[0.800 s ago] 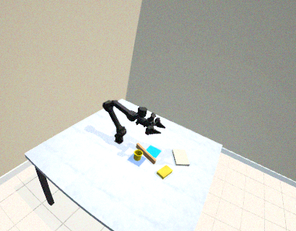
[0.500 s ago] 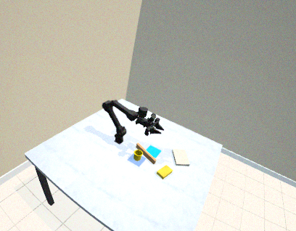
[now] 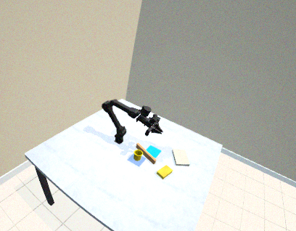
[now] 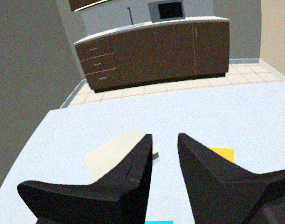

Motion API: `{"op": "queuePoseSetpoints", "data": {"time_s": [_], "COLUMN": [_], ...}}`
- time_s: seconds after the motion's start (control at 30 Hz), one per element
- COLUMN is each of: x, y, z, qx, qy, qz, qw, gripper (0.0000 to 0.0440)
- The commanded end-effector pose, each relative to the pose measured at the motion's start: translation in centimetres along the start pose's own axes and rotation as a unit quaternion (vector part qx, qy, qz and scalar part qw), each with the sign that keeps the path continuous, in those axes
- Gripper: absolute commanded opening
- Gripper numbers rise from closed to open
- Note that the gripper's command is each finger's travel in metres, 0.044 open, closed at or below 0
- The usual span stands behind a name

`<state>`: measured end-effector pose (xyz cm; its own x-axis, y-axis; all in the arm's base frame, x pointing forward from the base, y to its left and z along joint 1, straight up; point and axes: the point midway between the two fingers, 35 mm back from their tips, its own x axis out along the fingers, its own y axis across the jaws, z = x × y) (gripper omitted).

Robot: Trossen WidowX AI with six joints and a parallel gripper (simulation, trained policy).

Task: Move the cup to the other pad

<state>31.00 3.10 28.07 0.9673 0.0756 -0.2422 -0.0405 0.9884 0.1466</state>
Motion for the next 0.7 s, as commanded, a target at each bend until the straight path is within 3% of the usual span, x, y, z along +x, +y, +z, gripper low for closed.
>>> {"op": "queuePoseSetpoints", "data": {"time_s": [0.0,0.67], "x": [0.0,-0.5], "y": [0.5,2.1], "z": [-0.4,-3.3], "qx": [0.014,0.055], "qy": [0.025,0.184], "qz": [0.003,-0.007], "qw": [1.000,0.981], "gripper": [0.0089,0.0100]}}
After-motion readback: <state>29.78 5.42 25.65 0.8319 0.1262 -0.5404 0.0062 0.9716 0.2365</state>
